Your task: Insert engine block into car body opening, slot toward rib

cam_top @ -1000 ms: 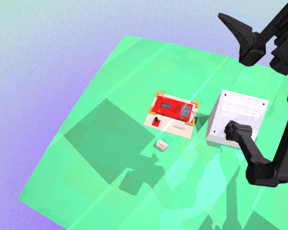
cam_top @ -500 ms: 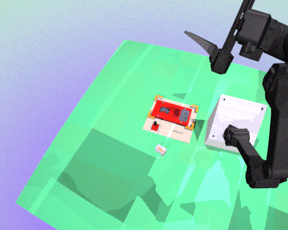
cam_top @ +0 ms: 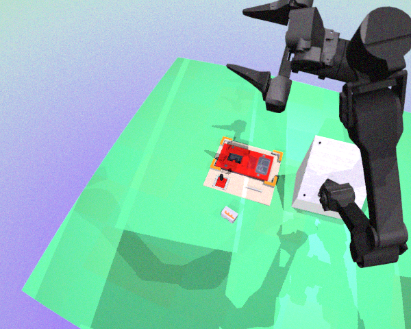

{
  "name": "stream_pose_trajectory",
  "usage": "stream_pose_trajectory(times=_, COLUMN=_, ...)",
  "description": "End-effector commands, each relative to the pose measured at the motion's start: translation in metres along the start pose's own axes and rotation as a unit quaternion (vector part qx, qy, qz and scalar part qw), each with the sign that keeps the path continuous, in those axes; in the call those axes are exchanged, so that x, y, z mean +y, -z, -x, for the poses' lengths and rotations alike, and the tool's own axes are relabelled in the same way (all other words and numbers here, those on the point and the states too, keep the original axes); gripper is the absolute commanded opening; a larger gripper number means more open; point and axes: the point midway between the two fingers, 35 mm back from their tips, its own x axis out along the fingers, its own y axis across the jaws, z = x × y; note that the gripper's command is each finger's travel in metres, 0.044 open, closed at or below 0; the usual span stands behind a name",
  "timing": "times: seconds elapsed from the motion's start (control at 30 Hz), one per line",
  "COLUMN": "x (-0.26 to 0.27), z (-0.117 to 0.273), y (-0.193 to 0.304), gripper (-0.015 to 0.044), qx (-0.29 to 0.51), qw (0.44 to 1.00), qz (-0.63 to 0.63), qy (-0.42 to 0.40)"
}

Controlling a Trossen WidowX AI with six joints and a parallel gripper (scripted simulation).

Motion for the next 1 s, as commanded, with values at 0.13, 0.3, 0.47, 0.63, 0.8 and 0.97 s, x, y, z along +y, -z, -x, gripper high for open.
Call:
stream_pose_trajectory(times=0.13, x=0.014, z=-0.027, y=0.031, gripper=0.0440, qx=0.043, qw=0.991, qz=-0.122, qy=-0.022)
stream_pose_trajectory(times=0.3, x=0.027, z=-0.043, y=0.052, gripper=0.0440, qx=0.075, qw=0.977, qz=-0.199, qy=-0.034)
stream_pose_trajectory(times=0.47, x=0.041, z=-0.058, y=0.073, gripper=0.0440, qx=0.111, qw=0.955, qz=-0.273, qy=-0.042)
stream_pose_trajectory(times=0.63, x=0.058, z=-0.071, y=0.094, gripper=0.0440, qx=0.150, qw=0.926, qz=-0.343, qy=-0.046)
stream_pose_trajectory(times=0.8, x=0.077, z=-0.082, y=0.116, gripper=0.0440, qx=0.191, qw=0.891, qz=-0.409, qy=-0.044)
stream_pose_trajectory(times=0.97, x=0.096, z=-0.090, y=0.138, gripper=0.0440, qx=0.234, qw=0.850, qz=-0.470, qy=-0.037)
